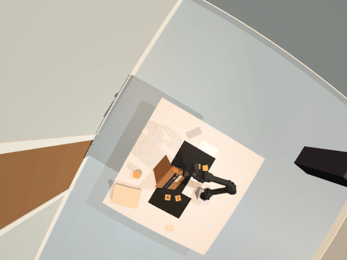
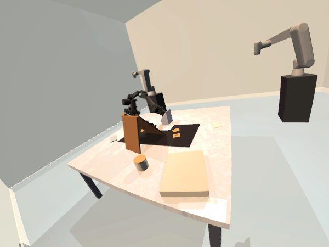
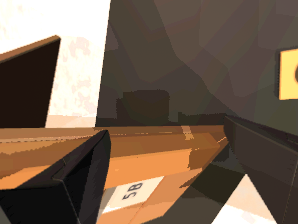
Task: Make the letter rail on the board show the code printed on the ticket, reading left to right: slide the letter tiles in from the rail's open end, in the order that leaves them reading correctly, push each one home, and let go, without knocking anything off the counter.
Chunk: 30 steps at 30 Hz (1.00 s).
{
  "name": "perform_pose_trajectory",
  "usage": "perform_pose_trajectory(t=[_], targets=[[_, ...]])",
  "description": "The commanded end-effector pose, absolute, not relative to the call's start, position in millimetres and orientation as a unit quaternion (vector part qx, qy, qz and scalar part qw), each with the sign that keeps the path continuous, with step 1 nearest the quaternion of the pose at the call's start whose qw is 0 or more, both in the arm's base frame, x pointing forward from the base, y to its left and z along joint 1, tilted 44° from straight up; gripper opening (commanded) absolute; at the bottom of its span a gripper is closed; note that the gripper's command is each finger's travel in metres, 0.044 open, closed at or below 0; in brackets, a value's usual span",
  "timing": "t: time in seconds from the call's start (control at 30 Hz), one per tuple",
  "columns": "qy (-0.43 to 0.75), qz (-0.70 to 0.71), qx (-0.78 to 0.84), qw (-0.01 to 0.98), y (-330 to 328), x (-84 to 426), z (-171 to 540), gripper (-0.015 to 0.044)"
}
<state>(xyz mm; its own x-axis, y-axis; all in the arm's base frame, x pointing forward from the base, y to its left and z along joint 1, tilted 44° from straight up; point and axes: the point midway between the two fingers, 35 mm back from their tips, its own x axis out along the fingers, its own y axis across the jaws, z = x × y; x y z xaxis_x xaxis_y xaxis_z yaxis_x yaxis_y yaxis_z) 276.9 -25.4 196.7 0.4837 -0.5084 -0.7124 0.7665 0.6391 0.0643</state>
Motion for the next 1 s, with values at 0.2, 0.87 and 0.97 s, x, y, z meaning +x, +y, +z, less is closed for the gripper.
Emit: perform_pose_trajectory(t=[0.2,0.87,0.97], targets=[[0.033,-0.618,0.547,0.563,-122,223,157,0.0340],[-0.069,-0.650,0.598,0.464,-139,195,141,0.0340],[-0.069,-0.650,0.598,0.464,-140,195,140,0.0340]])
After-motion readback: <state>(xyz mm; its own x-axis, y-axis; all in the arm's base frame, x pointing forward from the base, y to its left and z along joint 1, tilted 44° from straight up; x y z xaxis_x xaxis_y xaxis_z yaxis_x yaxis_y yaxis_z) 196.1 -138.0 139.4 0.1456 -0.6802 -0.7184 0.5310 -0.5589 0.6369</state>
